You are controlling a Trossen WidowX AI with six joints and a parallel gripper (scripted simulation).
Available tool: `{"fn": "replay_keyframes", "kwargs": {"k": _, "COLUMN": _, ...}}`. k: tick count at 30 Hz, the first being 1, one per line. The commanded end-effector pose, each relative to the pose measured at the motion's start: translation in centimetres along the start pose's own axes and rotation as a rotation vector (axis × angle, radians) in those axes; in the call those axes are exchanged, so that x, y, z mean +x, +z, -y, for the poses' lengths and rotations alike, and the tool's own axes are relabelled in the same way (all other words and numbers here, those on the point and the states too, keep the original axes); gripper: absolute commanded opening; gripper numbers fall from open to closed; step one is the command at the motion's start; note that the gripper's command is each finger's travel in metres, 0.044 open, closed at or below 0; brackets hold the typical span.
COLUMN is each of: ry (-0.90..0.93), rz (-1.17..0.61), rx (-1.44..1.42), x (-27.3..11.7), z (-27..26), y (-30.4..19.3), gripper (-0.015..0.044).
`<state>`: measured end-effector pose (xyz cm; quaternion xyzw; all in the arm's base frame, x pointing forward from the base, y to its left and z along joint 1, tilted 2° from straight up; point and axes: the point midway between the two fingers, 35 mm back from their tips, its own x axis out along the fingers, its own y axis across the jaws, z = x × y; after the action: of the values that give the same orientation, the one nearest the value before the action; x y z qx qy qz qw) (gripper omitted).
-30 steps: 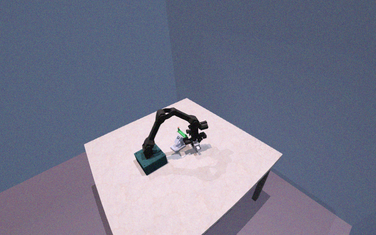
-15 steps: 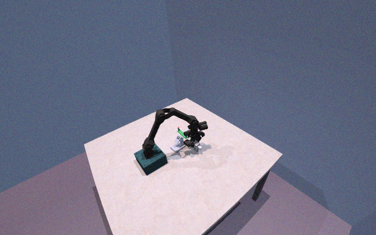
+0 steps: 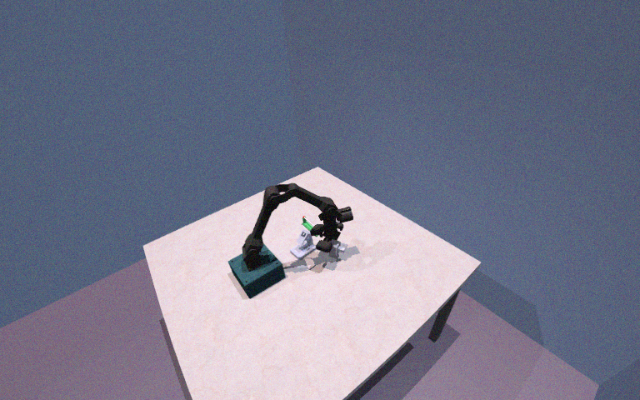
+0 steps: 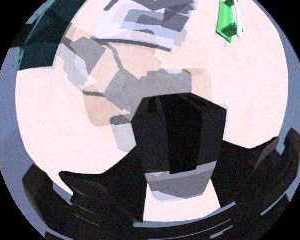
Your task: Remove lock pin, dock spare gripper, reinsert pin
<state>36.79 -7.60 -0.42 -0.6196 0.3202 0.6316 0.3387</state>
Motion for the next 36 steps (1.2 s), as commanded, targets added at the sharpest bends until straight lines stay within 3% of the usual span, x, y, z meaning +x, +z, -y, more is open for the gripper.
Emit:
{"fn": "replay_keyframes", "kwargs": {"k": 1, "ry": -0.005, "rz": -0.013, "rx": -0.111, "x": -0.4, "z": -0.1, "y": -0.1, "gripper": 0.0000}}
{"fn": "replay_keyframes", "kwargs": {"k": 22, "ry": -0.001, "rz": -0.015, "rx": -0.611, "x": -0.6, "z": -0.9, "y": 0.0, "gripper": 0.0000}}
{"fn": "replay_keyframes", "kwargs": {"k": 30, "ry": 0.000, "rz": -0.015, "rx": -0.628, "x": -0.5, "z": -1.0, "y": 0.0, "gripper": 0.0000}}
{"fn": "replay_keyframes", "kwargs": {"k": 36, "ry": 0.000, "rz": -0.015, "rx": -0.664, "x": 1.8, "z": -1.1, "y": 0.0, "gripper": 0.0000}}
